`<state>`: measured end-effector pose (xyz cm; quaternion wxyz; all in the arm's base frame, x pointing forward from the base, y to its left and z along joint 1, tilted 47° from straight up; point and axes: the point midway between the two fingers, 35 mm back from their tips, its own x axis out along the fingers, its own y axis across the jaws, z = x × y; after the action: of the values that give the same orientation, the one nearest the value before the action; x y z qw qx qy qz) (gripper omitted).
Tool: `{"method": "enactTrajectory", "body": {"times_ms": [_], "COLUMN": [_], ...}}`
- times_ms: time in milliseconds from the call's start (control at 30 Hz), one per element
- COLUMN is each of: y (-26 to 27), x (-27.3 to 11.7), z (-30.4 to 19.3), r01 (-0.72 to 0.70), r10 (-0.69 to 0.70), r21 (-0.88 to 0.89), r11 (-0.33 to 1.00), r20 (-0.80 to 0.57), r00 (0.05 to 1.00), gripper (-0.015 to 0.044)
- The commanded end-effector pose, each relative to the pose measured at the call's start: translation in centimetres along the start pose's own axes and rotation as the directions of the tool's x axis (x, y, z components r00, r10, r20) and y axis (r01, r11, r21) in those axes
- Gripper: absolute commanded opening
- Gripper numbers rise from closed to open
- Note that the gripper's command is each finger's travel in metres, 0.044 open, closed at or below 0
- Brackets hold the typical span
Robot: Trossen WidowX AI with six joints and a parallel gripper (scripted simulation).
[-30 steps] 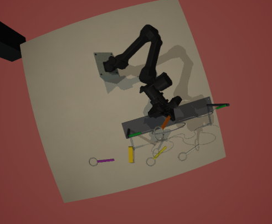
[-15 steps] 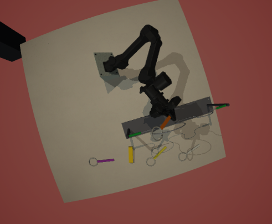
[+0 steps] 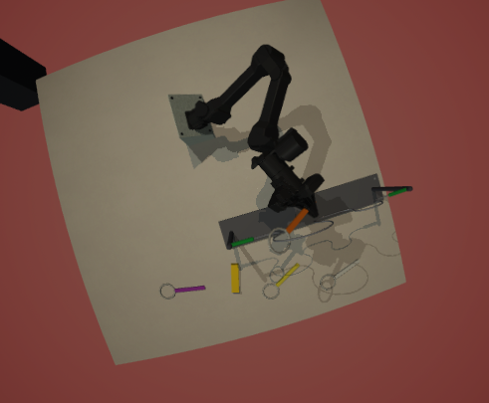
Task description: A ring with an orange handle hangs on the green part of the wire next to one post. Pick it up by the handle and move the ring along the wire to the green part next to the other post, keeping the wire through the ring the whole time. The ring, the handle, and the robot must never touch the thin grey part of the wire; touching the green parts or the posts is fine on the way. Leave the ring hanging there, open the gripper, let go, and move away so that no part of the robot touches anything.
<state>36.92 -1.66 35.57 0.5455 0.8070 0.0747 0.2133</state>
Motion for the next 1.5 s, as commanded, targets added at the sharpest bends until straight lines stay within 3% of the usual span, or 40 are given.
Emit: {"method": "enactTrajectory", "body": {"times_ms": [0, 1467], "y": [-0.1, 1.6], "x": [0.0, 0.0], "z": [0.2, 0.7], "r01": [-0.015, -0.236], "r10": [0.014, 0.198], "r21": [0.048, 0.498], "r11": [0.999, 0.834], "r20": [0.012, 0.129], "r00": [1.0, 0.972], "gripper": [-0.015, -0.015]}}
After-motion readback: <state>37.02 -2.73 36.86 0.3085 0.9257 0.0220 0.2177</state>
